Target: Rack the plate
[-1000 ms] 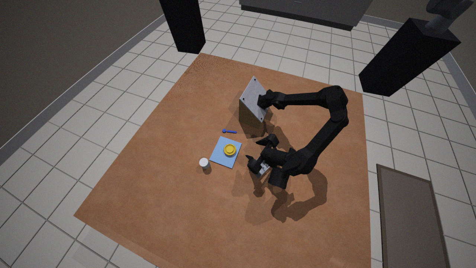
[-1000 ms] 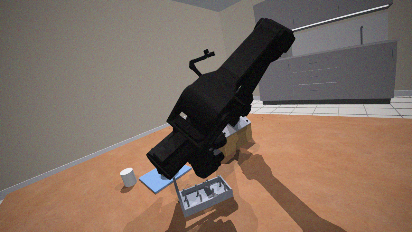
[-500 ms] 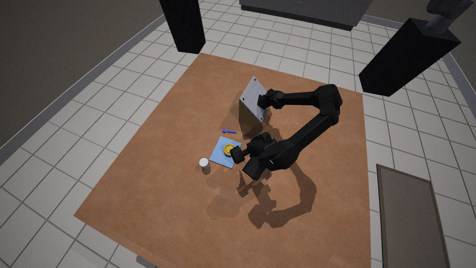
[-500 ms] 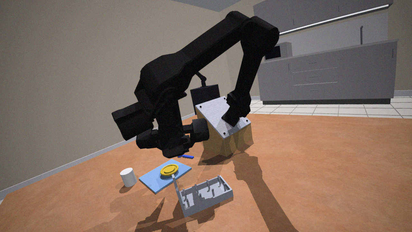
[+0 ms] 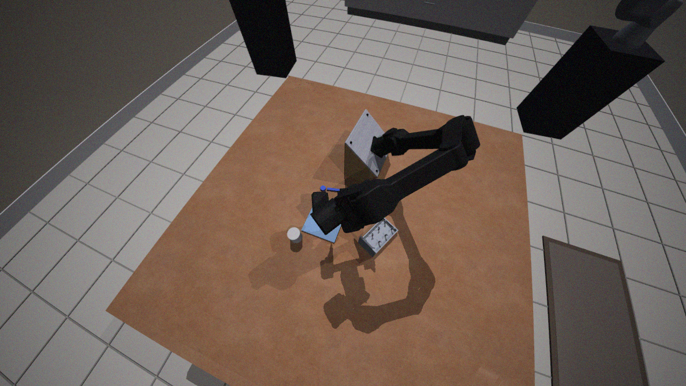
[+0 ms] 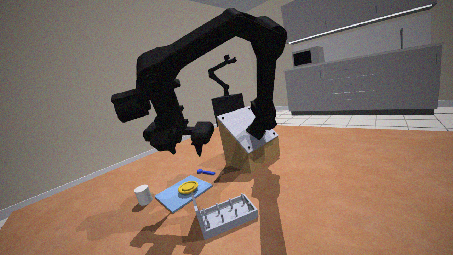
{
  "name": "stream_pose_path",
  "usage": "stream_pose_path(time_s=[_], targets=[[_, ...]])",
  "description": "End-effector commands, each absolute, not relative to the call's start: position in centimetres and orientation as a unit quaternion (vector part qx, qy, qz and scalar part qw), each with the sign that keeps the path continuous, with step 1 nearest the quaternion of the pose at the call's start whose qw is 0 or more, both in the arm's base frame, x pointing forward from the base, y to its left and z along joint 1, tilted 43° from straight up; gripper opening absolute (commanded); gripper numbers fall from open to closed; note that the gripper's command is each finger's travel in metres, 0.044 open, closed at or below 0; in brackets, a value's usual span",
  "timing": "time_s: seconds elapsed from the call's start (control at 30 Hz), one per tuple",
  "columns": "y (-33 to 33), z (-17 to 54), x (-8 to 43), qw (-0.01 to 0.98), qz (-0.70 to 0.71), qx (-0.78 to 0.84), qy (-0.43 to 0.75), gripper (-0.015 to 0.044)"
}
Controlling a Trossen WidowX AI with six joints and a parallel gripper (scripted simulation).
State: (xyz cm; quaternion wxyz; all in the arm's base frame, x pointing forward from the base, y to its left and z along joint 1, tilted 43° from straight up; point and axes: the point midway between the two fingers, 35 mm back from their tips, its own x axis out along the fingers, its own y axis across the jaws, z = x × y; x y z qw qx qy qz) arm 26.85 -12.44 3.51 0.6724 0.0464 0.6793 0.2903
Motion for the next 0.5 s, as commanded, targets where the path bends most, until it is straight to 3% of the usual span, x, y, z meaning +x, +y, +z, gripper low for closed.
stream_pose_path(time_s=[0.0, 0.47], targets=[[-13.8, 3.5, 26.7, 0.685, 0.27, 0.099, 0.67, 0.04], [-19.3, 3.2, 25.1, 0.714, 0.19, 0.301, 0.603, 0.04]])
